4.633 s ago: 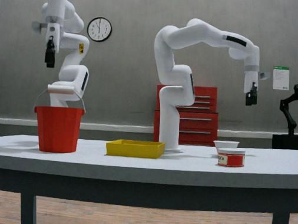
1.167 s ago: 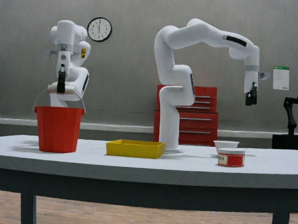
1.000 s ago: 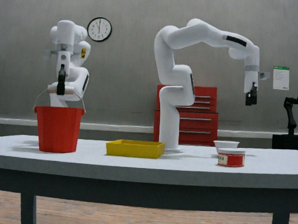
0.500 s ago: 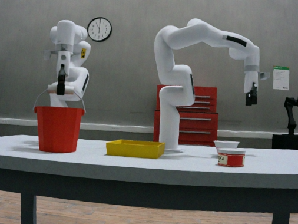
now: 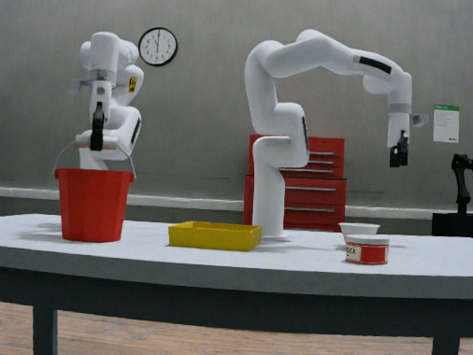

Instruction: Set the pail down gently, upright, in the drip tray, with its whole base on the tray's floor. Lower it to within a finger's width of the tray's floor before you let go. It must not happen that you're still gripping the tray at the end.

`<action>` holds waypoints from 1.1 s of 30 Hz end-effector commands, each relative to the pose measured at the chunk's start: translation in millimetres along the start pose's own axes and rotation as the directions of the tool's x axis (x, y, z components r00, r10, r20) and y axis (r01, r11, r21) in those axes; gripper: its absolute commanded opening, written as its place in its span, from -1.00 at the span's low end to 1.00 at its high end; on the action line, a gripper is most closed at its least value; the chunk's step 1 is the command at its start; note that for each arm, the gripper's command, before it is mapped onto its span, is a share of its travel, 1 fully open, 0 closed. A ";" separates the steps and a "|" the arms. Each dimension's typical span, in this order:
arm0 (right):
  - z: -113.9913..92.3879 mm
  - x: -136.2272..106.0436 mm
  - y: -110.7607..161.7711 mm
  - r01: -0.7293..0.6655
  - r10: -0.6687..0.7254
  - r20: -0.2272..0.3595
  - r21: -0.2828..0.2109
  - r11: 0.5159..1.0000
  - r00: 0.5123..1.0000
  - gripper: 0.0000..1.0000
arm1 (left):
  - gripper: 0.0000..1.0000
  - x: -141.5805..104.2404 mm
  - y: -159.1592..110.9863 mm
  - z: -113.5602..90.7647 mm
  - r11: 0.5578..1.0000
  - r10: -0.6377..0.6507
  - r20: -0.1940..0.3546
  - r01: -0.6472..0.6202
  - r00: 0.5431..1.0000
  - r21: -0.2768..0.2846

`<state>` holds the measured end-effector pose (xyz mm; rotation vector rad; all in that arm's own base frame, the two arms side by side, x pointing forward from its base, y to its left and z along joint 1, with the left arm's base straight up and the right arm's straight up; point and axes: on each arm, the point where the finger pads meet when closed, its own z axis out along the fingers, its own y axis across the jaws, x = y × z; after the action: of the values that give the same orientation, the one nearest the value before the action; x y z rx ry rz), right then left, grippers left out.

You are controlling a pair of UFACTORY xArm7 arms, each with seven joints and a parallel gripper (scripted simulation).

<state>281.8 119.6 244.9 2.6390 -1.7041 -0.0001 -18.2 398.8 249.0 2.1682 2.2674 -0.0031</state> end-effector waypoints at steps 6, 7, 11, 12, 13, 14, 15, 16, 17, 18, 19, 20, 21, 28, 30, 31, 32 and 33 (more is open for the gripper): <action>-2.3 0.0 -0.8 0.000 0.000 0.000 0.003 1.000 1.000 -1.00 | 1.00 0.7 -0.2 -1.1 1.000 0.000 -0.003 0.000 1.000 0.000; -2.7 0.0 -0.8 0.000 0.000 0.000 0.003 1.000 1.000 -1.00 | 1.00 0.7 -0.2 -1.1 1.000 0.000 -0.003 0.000 1.000 0.000; -3.6 0.0 -0.8 0.000 0.000 0.000 0.003 1.000 1.000 -1.00 | 1.00 0.7 -0.2 -1.1 1.000 0.000 -0.003 0.000 1.000 0.000; -4.1 0.0 -0.8 0.000 0.000 0.000 0.003 1.000 1.000 -1.00 | 1.00 0.7 -0.2 -1.1 1.000 0.000 -0.003 0.000 1.000 0.000; -4.7 0.0 -0.8 0.000 0.000 0.000 0.003 1.000 1.000 -1.00 | 1.00 0.7 -0.2 -1.1 1.000 0.000 -0.003 0.000 1.000 0.000; -5.4 0.0 -0.8 0.000 0.000 0.000 0.003 1.000 1.000 -1.00 | 1.00 0.7 -0.2 -1.1 1.000 0.000 -0.003 0.000 1.000 0.000; -6.1 0.0 -0.8 0.000 0.000 0.000 0.003 1.000 1.000 -1.00 | 1.00 0.7 -0.2 -1.1 1.000 0.000 -0.003 0.000 1.000 0.000; -6.9 0.0 -0.8 0.000 0.000 0.000 0.003 1.000 1.000 -1.00 | 1.00 0.7 -0.2 -1.1 1.000 0.000 -0.003 0.000 1.000 0.000; -7.8 0.0 -0.8 0.000 0.000 0.000 0.003 1.000 1.000 -1.00 | 1.00 0.7 -0.2 -1.1 1.000 0.000 -0.003 0.000 1.000 0.000; -8.7 0.0 -0.8 0.000 0.000 0.000 0.003 1.000 1.000 -1.00 | 1.00 0.7 -0.2 -1.1 1.000 0.000 -0.003 0.000 1.000 0.000; -9.7 0.0 -0.8 0.000 0.000 0.000 0.003 1.000 1.000 -1.00 | 1.00 0.7 -0.2 -1.1 1.000 0.000 -0.003 0.000 1.000 0.000; -10.8 0.0 -0.7 0.000 0.000 0.000 0.003 1.000 1.000 -1.00 | 1.00 0.7 -0.2 -1.1 1.000 0.000 -0.003 0.000 1.000 0.000; -11.9 0.0 -0.7 0.000 0.000 0.000 0.003 1.000 1.000 -1.00 | 1.00 0.7 -0.2 -1.1 1.000 0.000 -0.003 0.000 1.000 0.000; -18.4 0.0 -0.7 0.000 0.000 0.000 0.003 1.000 1.000 -1.00 | 1.00 0.7 -0.2 -1.1 1.000 0.000 -0.003 0.000 1.000 0.000; -21.4 0.0 -0.7 0.000 0.000 0.000 0.003 1.000 1.000 -1.00 | 1.00 0.7 -0.2 -1.1 1.000 0.000 -0.003 0.000 1.000 0.000; -23.0 0.0 -0.7 0.000 0.000 0.000 0.003 1.000 1.000 -1.00 | 1.00 0.7 -0.2 -1.1 1.000 0.000 -0.003 0.000 1.000 0.000; -24.6 0.0 -0.7 0.000 0.000 0.000 0.003 1.000 1.000 -1.00 | 1.00 0.7 -0.2 -1.1 1.000 0.000 -0.003 0.000 1.000 0.000; -26.3 0.0 -0.7 0.000 0.000 0.000 0.003 1.000 1.000 -1.00 | 1.00 0.7 -0.2 -1.1 1.000 0.000 -0.003 0.000 1.000 0.000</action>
<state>281.6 119.7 263.7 2.6392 -1.7036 -0.0015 -18.2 398.8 249.0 2.1682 2.2674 -0.0031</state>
